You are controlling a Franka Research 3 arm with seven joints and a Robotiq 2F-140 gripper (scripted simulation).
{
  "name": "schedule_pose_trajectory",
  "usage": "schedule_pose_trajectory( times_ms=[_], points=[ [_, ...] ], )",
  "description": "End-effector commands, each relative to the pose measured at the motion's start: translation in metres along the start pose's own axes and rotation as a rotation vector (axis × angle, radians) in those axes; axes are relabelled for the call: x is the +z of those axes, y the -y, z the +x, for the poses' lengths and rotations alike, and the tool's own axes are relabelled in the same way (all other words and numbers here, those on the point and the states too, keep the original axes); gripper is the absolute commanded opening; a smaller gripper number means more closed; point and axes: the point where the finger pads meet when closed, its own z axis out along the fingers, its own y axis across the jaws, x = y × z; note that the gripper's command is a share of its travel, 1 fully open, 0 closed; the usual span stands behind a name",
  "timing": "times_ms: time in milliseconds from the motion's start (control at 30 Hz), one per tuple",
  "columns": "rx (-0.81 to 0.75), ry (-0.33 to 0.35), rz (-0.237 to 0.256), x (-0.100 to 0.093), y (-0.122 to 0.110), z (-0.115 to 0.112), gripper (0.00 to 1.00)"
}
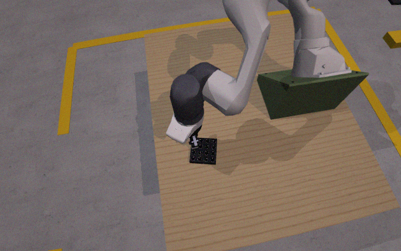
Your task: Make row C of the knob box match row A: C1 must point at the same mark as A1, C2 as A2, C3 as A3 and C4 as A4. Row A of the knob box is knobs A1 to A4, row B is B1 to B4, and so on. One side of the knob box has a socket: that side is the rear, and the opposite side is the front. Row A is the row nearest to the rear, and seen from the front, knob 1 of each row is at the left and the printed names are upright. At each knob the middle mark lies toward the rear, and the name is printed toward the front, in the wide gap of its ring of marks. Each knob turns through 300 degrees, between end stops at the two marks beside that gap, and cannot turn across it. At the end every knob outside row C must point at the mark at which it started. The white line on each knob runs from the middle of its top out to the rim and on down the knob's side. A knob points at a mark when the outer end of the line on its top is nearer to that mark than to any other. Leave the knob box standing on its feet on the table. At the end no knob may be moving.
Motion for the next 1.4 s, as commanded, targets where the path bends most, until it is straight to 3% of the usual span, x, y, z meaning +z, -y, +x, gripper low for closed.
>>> schedule_pose_trajectory(
  times_ms=[0,1367],
  points=[
    [-0.134,-0.003,0.001,0.0004,0.0009,0.0005,0.05],
    [-0.857,-0.003,0.000,0.0004,0.0009,0.0005,0.05]
  ],
)
